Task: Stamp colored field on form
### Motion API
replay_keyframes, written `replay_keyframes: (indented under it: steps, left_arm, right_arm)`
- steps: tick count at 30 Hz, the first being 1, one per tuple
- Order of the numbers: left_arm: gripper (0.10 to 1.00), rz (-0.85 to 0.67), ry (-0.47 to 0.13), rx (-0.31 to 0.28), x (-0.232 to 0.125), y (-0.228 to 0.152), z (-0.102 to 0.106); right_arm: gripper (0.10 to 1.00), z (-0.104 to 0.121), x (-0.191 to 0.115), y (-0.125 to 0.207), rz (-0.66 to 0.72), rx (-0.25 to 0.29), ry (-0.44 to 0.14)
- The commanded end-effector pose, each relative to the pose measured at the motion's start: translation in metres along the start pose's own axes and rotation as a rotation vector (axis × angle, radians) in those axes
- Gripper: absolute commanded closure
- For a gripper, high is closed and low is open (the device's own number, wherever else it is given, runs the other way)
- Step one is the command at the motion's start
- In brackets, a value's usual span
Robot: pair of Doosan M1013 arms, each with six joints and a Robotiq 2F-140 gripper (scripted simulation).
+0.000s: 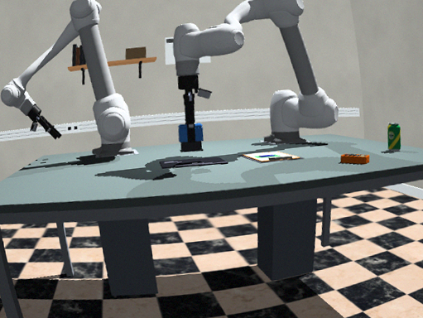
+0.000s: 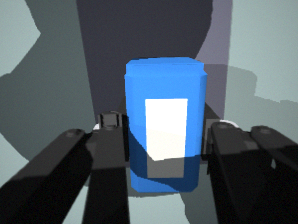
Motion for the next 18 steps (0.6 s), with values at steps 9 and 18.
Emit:
replay_keyframes:
  steps: [9, 18]
  left_arm:
    - [0.851, 0.0, -0.001, -0.001, 0.0, 0.0, 0.001]
    - [0.851, 0.0, -0.001, -0.001, 0.0, 0.0, 0.019]
  right_arm:
    - [0.098, 0.0, 0.0, 0.0, 0.0, 0.0, 0.001]
    - [0.098, 0.0, 0.0, 0.0, 0.0, 0.0, 0.001]
Point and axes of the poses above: on each arm, the point where the finger pads meet when closed, its own z axis out along the fingers, its own y axis across the jaws, x = y × z, the point moved 4 cm from there along -z, back along the fingers
